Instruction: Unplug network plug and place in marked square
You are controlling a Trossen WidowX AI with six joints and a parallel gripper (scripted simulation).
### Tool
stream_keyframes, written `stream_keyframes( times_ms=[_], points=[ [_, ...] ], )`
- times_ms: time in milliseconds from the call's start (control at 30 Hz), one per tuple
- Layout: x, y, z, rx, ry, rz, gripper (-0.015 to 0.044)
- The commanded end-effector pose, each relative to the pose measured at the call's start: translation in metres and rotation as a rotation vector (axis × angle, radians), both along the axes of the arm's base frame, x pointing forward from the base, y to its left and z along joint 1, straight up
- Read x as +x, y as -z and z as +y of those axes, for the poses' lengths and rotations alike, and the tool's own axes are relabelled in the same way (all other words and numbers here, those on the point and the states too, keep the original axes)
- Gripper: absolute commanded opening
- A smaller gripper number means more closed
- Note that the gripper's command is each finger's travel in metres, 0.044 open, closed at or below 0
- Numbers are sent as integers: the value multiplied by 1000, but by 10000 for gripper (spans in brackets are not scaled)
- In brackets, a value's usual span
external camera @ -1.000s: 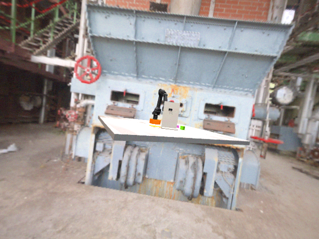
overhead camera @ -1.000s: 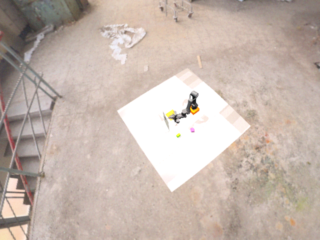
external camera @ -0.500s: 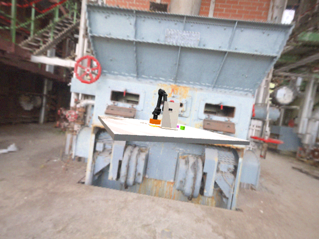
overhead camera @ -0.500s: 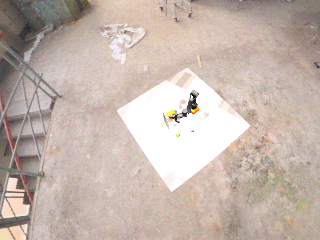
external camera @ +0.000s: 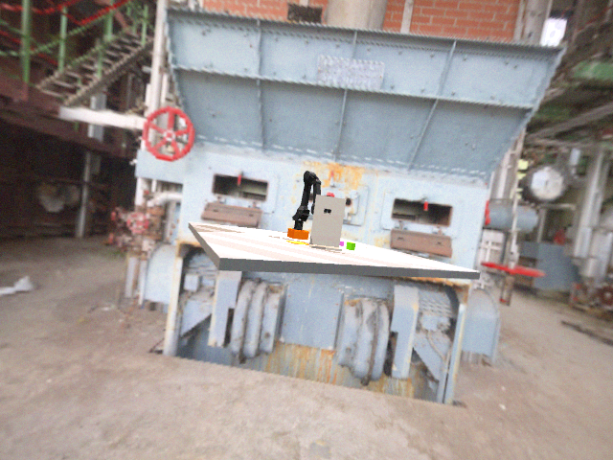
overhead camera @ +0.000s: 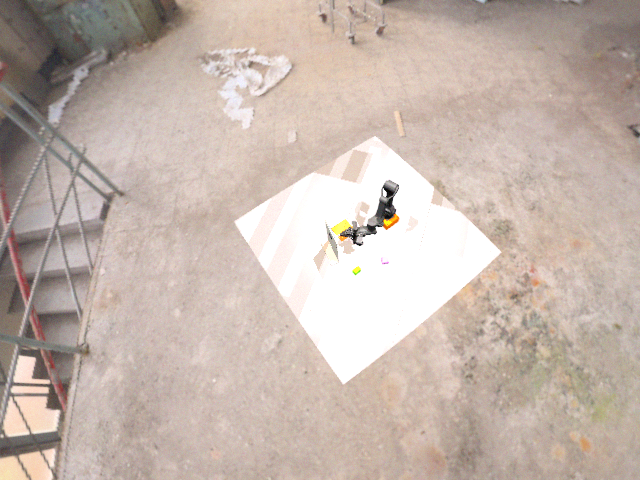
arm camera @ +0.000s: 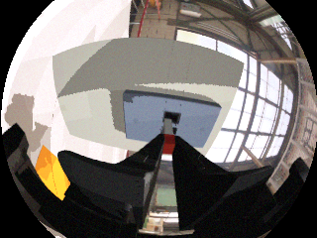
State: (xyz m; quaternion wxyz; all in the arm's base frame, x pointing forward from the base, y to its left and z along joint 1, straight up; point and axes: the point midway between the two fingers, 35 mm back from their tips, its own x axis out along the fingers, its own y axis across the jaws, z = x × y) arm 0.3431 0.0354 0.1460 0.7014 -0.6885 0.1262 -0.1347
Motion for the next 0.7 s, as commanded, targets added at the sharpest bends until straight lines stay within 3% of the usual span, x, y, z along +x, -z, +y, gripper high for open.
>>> stream_keyframes(
  times_ms=[0, 667],
  points=[
    [-4, 0, 0, -2, 5, 0, 0],
    [-18, 0, 5, -2, 5, 1, 0]
  ],
)
